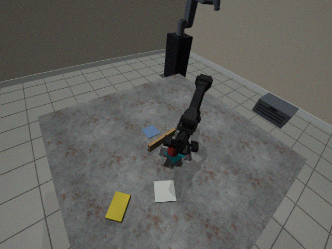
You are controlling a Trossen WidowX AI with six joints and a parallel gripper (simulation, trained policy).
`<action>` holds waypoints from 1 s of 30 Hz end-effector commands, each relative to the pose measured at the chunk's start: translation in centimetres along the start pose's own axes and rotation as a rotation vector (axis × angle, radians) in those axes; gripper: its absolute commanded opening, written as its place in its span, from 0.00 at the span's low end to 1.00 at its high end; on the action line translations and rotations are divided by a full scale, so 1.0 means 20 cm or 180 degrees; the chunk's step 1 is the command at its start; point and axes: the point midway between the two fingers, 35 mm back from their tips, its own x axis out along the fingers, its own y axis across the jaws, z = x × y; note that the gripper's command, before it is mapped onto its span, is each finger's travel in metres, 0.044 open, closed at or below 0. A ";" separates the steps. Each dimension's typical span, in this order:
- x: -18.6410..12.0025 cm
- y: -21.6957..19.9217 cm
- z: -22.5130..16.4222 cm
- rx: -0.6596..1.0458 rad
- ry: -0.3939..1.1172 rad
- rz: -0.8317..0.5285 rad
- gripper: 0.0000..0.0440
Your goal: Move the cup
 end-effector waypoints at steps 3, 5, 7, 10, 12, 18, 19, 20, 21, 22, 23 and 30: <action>0.01 0.01 0.00 0.0033 -0.0064 -0.0032 0.07; 0.01 0.01 0.00 0.0038 -0.0110 -0.0030 0.10; 0.00 0.01 0.01 0.0050 -0.0163 -0.0027 0.13; -0.03 0.01 0.03 0.0073 -0.0275 -0.0018 0.28; -0.05 0.01 0.04 0.0091 -0.0351 -0.0007 0.32; -0.09 0.02 0.03 0.0102 -0.0472 0.0033 0.37; -0.10 0.02 0.03 0.0104 -0.0494 0.0038 0.38; -0.10 0.02 0.02 0.0106 -0.0516 0.0043 0.39; -0.11 0.02 0.02 0.0109 -0.0538 0.0047 0.40; -0.12 0.02 0.02 0.0112 -0.0560 0.0052 0.41; -0.13 0.02 0.02 0.0116 -0.0583 0.0056 0.42; -0.19 0.03 0.01 0.0154 -0.0741 0.0080 0.52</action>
